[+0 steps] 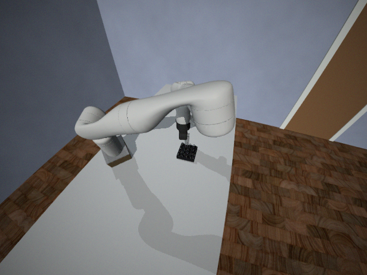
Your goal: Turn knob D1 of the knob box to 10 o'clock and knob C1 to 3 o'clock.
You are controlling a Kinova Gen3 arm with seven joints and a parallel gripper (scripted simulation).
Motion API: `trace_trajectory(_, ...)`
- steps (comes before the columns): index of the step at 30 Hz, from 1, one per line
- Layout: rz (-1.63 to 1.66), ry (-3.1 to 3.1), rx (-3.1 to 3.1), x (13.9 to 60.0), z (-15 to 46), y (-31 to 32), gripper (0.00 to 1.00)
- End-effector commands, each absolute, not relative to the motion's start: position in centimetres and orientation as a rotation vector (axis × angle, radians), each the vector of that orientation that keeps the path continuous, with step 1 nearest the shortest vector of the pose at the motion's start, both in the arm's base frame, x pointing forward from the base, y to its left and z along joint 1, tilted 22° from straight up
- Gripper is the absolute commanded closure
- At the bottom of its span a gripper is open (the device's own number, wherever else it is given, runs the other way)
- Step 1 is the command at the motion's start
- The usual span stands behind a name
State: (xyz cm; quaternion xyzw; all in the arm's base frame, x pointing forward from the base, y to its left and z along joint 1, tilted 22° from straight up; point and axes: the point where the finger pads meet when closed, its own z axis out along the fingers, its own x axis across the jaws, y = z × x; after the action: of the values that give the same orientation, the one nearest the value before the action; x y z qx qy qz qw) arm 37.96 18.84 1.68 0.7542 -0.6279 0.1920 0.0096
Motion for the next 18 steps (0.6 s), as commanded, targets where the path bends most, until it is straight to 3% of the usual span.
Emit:
trace_trajectory(1,0.596,-1.959,2.355,37.93,1.38,18.79,0.54)
trace_trajectory(18,0.596,-1.959,2.355,38.11,0.83,18.63,0.54)
